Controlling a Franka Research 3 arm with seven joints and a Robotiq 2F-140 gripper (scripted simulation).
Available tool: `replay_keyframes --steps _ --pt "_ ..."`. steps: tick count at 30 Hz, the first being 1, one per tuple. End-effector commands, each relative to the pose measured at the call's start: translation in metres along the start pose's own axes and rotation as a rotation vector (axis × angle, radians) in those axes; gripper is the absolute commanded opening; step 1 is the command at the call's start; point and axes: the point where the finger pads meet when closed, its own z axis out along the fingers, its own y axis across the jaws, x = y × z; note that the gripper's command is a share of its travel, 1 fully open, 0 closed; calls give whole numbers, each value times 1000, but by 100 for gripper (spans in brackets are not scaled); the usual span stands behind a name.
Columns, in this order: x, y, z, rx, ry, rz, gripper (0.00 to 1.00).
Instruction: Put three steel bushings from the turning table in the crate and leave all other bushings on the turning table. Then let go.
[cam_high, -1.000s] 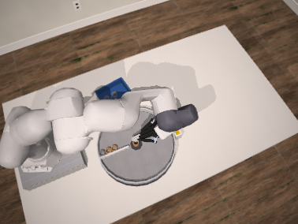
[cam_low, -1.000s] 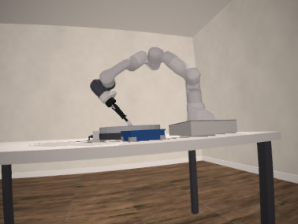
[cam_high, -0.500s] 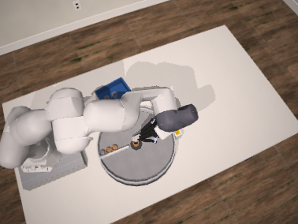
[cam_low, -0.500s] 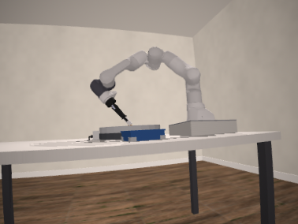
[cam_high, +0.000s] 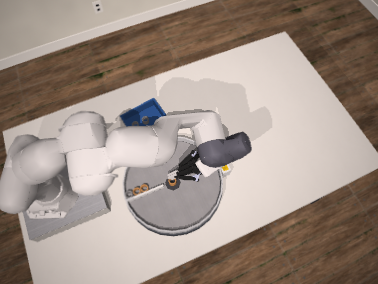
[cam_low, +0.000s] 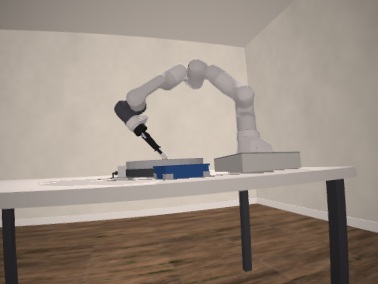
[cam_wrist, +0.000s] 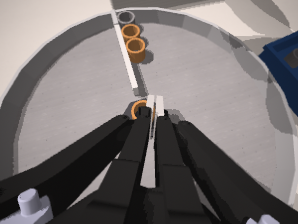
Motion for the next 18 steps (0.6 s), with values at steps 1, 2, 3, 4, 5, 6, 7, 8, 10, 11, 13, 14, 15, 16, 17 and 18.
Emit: replay_keyframes --steps 1,2,3,4,5,6,7,8,10,11,13,14,15,16,17,18 --pt "-2 -1 -1 4 -4 2 0" --pt "-2 -1 -1 4 -4 2 0" --pt "-2 -1 -1 4 -4 2 0" --pt "-2 -1 -1 4 -4 2 0" --pt "-2 -1 -1 4 -4 2 0" --pt "-2 -1 -1 4 -4 2 0" --pt "-2 -1 -1 4 -4 2 0" --pt "-2 -1 -1 4 -4 2 0" --pt "-2 -1 -1 4 -4 2 0" --pt "-2 -1 -1 4 -4 2 0" --pt "-2 -1 -1 4 -4 2 7" --pt "-2 -1 -1 4 -4 2 7" --pt "-2 -1 -1 4 -4 2 7" --pt "-2 -1 -1 4 -4 2 7" --pt "-2 -1 -1 4 -4 2 7" --pt "-2 -1 -1 4 -4 2 7"
